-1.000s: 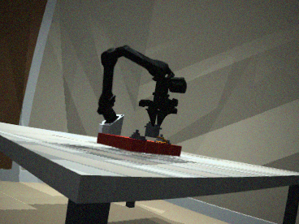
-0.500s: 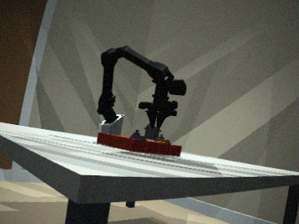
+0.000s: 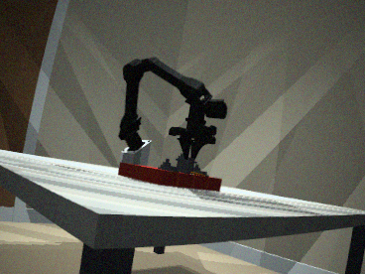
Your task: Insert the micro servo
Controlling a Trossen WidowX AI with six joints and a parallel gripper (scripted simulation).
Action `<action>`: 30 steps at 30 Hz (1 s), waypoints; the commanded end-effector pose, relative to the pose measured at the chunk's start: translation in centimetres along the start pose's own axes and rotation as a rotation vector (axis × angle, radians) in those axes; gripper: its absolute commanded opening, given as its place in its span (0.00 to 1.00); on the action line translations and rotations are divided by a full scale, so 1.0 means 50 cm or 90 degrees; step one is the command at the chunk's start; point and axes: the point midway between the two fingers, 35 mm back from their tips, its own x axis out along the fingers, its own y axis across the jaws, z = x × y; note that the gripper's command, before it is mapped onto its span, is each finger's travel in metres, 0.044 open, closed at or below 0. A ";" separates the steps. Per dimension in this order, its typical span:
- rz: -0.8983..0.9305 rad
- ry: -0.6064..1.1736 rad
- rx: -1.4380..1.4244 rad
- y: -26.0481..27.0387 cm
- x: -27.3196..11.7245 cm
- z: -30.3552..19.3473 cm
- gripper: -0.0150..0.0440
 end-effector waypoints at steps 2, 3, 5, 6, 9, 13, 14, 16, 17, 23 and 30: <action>-0.003 0.000 -0.005 0.001 0.010 -0.002 0.25; -0.003 0.000 -0.005 0.001 0.011 -0.002 0.25; -0.003 0.000 -0.005 0.001 0.014 -0.002 0.25; -0.003 0.000 -0.005 0.001 0.015 -0.002 0.25; -0.003 0.000 -0.005 0.001 0.019 -0.002 0.25; -0.003 0.000 -0.005 0.001 0.026 -0.002 0.25; -0.003 0.000 -0.005 0.001 0.027 -0.002 0.25; -0.003 0.000 -0.005 0.001 0.030 -0.002 0.25; -0.003 0.000 -0.005 0.001 0.031 -0.002 0.25; -0.003 0.000 -0.005 0.001 0.040 -0.002 0.25; -0.004 0.000 -0.005 0.000 0.051 -0.002 0.25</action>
